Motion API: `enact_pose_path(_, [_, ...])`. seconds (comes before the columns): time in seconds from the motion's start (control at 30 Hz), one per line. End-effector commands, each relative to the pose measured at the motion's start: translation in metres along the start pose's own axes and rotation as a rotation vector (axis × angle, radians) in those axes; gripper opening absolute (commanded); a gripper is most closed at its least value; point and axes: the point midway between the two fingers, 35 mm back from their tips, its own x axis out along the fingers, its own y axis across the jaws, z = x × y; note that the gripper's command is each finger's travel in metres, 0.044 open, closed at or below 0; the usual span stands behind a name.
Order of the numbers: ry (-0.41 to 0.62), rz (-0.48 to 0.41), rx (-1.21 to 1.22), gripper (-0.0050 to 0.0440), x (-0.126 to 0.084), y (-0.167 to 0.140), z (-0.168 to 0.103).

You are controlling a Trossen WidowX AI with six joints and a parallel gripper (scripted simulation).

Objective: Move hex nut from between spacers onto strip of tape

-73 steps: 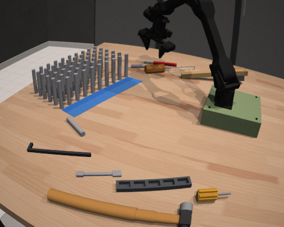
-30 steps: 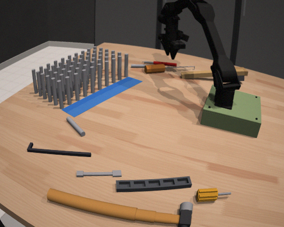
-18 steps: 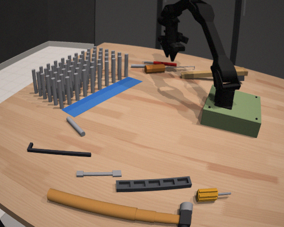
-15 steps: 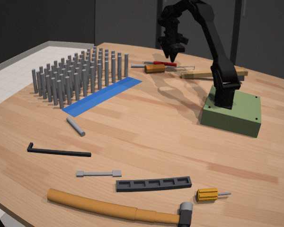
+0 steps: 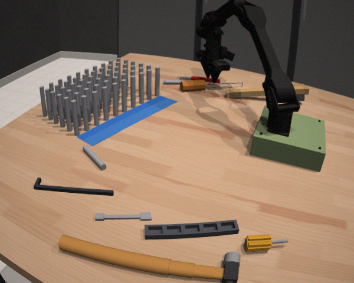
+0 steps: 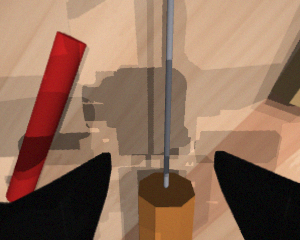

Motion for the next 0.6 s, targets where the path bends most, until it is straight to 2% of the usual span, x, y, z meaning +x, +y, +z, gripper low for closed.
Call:
enact_pose_path(0.0, [0.005,0.011,0.008,0.0280,0.003,0.001,0.000])
enact_pose_path(0.53, [0.005,0.004,0.009,0.0280,0.026,-0.002,-0.001])
enact_pose_path(0.57, [0.005,0.000,0.010,0.0256,0.027,-0.003,-0.001])
